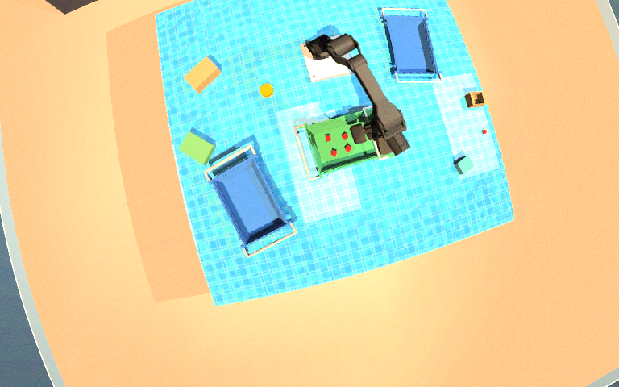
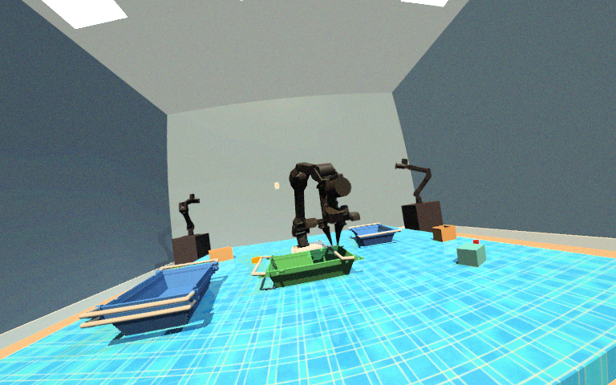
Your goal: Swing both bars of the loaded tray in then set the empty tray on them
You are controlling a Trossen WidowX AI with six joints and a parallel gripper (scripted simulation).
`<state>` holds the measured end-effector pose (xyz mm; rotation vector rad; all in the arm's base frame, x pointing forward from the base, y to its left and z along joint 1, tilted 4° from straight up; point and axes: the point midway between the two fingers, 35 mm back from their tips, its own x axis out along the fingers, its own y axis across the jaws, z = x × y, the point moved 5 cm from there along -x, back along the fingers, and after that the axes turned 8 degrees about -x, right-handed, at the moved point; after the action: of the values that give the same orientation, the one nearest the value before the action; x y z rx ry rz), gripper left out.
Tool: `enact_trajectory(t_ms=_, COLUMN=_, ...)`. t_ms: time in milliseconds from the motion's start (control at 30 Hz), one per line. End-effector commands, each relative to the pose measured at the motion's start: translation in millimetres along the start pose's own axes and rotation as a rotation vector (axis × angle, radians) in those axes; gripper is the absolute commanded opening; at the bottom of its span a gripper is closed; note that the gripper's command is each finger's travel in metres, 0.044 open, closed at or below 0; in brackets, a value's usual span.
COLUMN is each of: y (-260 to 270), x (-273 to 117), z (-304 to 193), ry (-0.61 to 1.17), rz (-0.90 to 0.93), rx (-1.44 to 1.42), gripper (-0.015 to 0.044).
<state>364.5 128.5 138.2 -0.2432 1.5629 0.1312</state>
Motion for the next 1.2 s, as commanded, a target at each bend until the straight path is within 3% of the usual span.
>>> enact_trajectory(t_ms=0, y=0.9, x=-13.4, z=0.1, ry=-0.005, rz=0.005, rx=0.001, gripper=0.0086)
enact_trajectory(t_ms=900, y=0.3, x=-4.7, z=0.3, ry=-0.004, rz=0.001, rx=-0.001, gripper=0.0086)
enact_trajectory(t_ms=1167, y=0.3, x=-63.9, z=1.3, ry=-0.014, rz=0.001, rx=-0.008, gripper=0.0086)
